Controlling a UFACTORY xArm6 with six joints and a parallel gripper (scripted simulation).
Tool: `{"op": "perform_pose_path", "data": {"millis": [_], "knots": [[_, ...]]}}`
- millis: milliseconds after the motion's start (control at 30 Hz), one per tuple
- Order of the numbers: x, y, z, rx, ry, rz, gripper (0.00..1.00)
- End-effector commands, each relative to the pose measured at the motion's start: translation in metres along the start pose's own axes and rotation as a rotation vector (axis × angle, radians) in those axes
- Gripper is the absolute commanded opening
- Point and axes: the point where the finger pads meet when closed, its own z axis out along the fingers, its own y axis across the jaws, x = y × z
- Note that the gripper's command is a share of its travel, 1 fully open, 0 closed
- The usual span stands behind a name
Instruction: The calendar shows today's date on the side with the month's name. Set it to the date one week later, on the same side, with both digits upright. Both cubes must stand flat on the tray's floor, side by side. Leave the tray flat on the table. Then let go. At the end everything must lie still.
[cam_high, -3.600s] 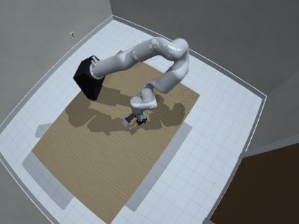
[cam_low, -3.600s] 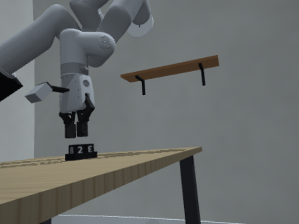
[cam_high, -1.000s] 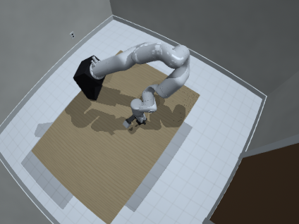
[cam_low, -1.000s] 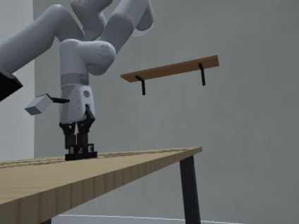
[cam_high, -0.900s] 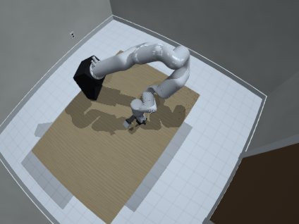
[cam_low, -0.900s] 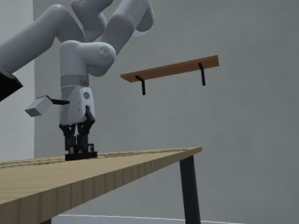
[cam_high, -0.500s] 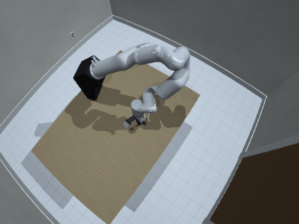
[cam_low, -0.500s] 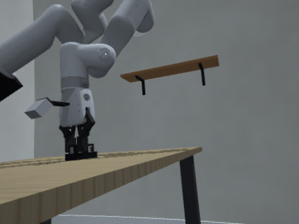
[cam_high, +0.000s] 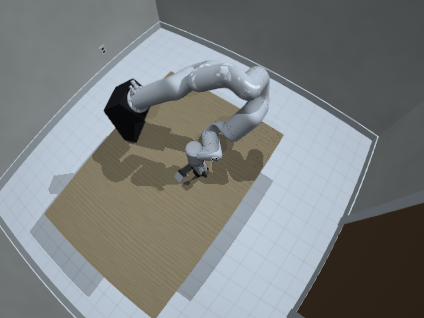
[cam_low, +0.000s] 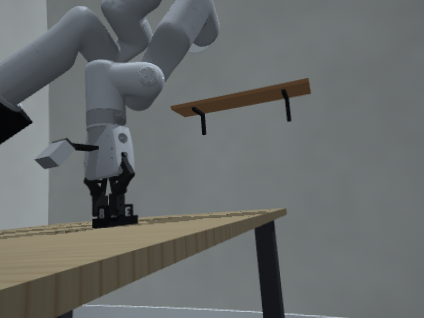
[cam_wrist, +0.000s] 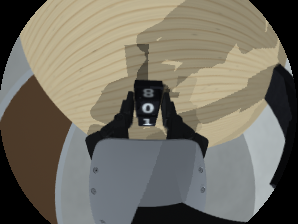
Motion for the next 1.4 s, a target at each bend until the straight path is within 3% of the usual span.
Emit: {"op": "perform_pose_path", "data": {"millis": [0, 467, 500, 1367], "knots": [[0.0001, -0.0002, -0.0003, 0.000, 0.001, 0.000, 0.47], [0.0001, -0.0002, -0.0003, 0.000, 0.001, 0.000, 0.47], [0.0001, -0.0002, -0.0003, 0.000, 0.001, 0.000, 0.27], [0.0001, -0.0002, -0.0003, 0.000, 0.001, 0.000, 0.27]]}}
